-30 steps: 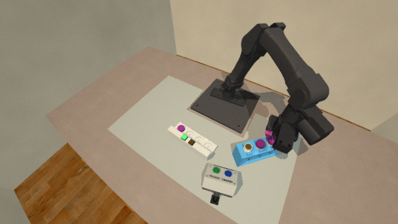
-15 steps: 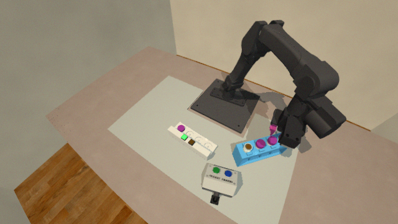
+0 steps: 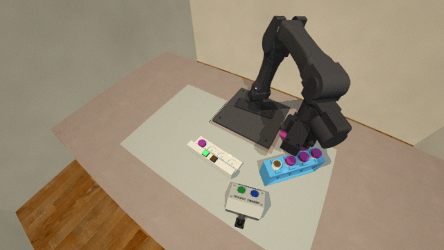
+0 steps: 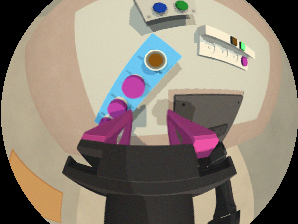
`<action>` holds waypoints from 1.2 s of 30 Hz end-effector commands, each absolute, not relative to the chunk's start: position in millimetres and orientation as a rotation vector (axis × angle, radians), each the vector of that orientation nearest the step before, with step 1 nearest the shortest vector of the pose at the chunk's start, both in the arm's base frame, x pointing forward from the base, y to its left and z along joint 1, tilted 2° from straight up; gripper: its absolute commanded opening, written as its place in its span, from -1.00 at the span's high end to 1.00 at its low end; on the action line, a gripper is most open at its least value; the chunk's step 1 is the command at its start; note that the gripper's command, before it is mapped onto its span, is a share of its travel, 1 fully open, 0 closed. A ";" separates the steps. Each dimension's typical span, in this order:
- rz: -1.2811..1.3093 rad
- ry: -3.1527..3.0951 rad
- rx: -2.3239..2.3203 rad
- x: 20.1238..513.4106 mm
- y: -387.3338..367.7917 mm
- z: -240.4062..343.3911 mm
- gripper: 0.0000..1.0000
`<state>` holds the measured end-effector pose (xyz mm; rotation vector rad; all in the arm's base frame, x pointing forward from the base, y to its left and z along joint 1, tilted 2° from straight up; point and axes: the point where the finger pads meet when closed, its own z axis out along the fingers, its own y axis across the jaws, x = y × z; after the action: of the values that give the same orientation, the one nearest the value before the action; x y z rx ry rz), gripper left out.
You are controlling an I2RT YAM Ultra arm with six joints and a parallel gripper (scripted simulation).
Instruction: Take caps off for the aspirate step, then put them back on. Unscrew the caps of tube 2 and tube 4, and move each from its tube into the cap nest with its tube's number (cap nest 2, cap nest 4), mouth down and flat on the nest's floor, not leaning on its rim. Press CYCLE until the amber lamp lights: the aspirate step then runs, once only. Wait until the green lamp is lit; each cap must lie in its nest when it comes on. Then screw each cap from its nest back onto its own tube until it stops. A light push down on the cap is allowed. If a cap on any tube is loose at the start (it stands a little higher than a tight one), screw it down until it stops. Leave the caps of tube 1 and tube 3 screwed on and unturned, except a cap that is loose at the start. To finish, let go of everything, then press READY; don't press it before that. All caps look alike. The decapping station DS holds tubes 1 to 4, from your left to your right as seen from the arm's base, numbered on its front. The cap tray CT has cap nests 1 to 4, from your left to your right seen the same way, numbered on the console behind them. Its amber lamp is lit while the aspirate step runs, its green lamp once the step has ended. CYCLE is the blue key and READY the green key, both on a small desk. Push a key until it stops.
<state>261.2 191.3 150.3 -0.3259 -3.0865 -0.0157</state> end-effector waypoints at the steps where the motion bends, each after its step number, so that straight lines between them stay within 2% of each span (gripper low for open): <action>1: -0.024 -3.104 -0.285 266.0 168.9 152.7 0.06; 36: -0.011 -3.106 -0.285 300.4 -87.9 148.5 0.06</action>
<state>296.7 -73.0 142.6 -0.3864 -3.0721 -0.0204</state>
